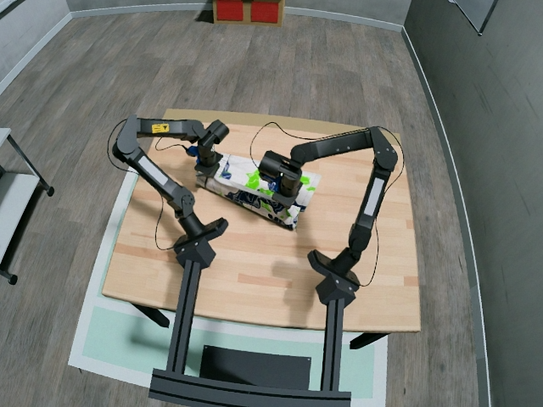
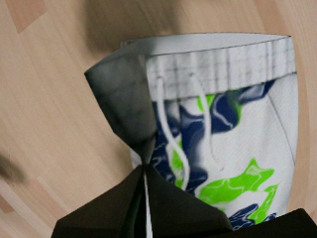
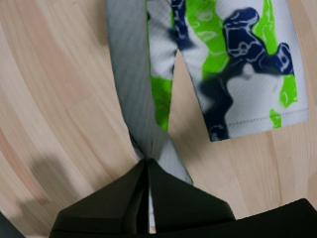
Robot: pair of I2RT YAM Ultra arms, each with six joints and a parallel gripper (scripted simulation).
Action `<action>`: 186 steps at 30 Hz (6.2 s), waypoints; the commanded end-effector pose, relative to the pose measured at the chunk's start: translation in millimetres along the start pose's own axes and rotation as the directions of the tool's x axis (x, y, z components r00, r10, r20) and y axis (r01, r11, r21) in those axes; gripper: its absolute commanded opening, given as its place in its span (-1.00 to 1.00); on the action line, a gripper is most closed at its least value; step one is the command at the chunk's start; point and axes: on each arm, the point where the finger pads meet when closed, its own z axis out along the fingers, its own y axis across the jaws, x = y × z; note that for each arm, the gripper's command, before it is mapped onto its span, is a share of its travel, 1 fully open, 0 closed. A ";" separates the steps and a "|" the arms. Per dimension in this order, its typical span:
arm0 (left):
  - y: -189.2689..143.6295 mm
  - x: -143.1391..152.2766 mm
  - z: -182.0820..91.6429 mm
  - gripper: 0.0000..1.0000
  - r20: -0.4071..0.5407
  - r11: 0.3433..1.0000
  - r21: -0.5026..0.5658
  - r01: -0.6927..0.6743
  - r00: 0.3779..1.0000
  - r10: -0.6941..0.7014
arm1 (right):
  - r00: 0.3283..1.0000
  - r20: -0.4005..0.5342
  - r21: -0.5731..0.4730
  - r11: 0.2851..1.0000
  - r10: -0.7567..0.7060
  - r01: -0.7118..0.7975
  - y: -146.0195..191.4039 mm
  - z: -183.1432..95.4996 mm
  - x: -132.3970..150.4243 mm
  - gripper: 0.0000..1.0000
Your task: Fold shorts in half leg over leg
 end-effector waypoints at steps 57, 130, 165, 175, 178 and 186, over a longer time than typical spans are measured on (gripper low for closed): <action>-66.8 -19.7 -8.0 -1.00 0.066 0.989 0.048 0.143 0.987 -0.146 | 0.988 0.062 0.081 0.987 -0.142 0.137 -73.2 -29.6 -6.2 -1.00; -175.9 -33.5 50.4 -1.00 0.043 0.958 0.065 0.278 0.959 -0.281 | 0.961 -0.059 -0.040 0.963 -0.270 0.268 -221.3 119.6 -9.1 -1.00; -187.9 -26.2 66.1 -0.72 0.046 0.964 0.017 0.266 0.963 -0.267 | 0.957 -0.038 -0.022 0.958 -0.288 0.287 -233.8 109.1 -21.6 -0.72; -202.1 -28.2 64.5 -0.72 0.044 0.963 0.021 0.269 0.962 -0.270 | 0.959 -0.069 -0.055 0.960 -0.276 0.273 -245.7 128.2 -10.5 -0.72; -205.2 -27.5 65.1 -0.72 0.044 0.964 0.019 0.266 0.963 -0.267 | 0.949 -0.049 -0.047 0.950 -0.311 0.308 -238.5 121.1 -26.6 -0.72; -217.1 -33.6 58.9 -0.72 0.040 0.960 0.033 0.278 0.959 -0.279 | 0.956 -0.042 -0.031 0.956 -0.291 0.290 -256.9 114.7 -24.8 -0.72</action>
